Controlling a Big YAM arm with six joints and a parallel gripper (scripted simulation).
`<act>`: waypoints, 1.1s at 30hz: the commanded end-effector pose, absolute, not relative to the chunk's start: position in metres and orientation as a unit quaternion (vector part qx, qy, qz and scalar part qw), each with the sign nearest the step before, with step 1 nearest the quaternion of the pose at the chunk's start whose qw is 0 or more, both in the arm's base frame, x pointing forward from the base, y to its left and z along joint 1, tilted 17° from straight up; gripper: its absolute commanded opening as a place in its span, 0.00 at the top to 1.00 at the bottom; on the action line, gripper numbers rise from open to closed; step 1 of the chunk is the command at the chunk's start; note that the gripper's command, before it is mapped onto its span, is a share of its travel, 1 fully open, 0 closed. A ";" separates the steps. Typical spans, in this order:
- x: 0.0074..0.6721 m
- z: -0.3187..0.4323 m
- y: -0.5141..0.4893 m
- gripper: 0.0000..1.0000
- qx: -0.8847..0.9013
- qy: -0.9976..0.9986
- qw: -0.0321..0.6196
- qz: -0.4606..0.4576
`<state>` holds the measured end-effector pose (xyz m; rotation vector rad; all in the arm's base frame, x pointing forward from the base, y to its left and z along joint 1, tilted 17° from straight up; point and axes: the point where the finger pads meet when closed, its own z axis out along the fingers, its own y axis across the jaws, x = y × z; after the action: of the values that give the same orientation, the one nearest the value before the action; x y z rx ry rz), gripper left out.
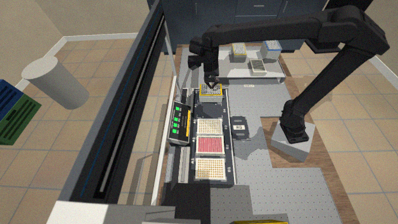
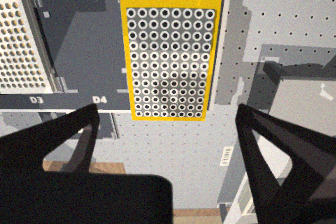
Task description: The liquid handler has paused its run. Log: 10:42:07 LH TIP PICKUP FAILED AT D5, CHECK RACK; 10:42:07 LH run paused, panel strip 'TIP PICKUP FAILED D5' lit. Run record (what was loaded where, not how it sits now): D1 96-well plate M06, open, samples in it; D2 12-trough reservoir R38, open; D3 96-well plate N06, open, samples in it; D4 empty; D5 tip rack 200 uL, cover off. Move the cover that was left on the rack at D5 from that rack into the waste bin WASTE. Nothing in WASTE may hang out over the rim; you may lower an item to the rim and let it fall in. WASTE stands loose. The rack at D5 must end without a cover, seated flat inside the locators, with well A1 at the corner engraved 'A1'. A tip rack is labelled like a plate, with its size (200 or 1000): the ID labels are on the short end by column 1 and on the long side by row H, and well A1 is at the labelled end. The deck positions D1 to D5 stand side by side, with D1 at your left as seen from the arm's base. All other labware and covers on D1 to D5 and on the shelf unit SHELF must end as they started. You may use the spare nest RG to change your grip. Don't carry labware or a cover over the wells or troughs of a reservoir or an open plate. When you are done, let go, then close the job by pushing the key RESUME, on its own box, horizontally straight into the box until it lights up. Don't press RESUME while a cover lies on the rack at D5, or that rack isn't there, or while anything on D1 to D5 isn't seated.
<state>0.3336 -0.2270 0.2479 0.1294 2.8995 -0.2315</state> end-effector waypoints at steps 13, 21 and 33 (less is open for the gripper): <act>0.344 0.232 -0.239 0.00 0.045 0.988 0.124 -0.086; 0.344 0.218 -0.238 0.00 0.044 0.988 0.120 -0.083; 0.354 0.209 -0.246 0.00 0.045 0.987 0.129 -0.088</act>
<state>0.3446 -0.2354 0.2018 0.1314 2.8983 -0.2329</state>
